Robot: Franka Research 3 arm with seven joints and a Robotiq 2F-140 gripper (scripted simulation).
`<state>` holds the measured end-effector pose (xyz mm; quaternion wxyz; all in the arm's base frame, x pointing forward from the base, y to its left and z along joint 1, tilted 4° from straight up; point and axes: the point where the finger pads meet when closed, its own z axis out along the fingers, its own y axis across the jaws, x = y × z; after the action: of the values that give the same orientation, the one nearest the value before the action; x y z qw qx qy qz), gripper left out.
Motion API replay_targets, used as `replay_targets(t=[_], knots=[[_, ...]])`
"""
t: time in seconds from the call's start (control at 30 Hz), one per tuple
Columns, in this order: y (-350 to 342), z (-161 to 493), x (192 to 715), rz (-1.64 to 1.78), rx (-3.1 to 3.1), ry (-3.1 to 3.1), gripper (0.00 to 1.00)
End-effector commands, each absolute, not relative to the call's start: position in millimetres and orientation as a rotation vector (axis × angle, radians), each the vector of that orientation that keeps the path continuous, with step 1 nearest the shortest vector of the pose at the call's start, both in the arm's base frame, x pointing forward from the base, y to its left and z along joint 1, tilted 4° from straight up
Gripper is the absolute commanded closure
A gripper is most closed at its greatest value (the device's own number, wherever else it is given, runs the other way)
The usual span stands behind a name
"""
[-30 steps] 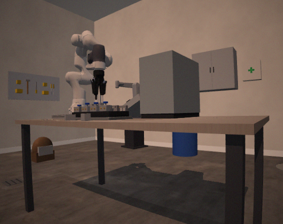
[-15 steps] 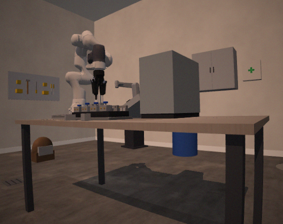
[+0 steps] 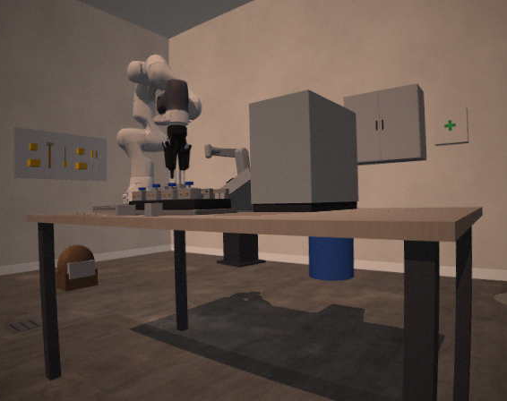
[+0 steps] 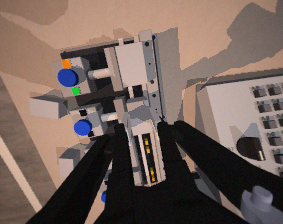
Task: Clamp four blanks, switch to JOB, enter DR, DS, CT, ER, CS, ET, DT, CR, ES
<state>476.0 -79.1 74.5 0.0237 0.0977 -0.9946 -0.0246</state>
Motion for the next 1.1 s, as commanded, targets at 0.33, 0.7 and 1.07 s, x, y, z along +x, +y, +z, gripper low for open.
replay_targets(t=[0.33,0.7,1.07], knots=[[-77.5,74.4,477.2,-0.077,0.304,-3.082,0.6],[-77.5,74.4,477.2,-0.077,0.304,-3.082,0.6],[-77.5,74.4,477.2,-0.077,0.304,-3.082,0.6]])
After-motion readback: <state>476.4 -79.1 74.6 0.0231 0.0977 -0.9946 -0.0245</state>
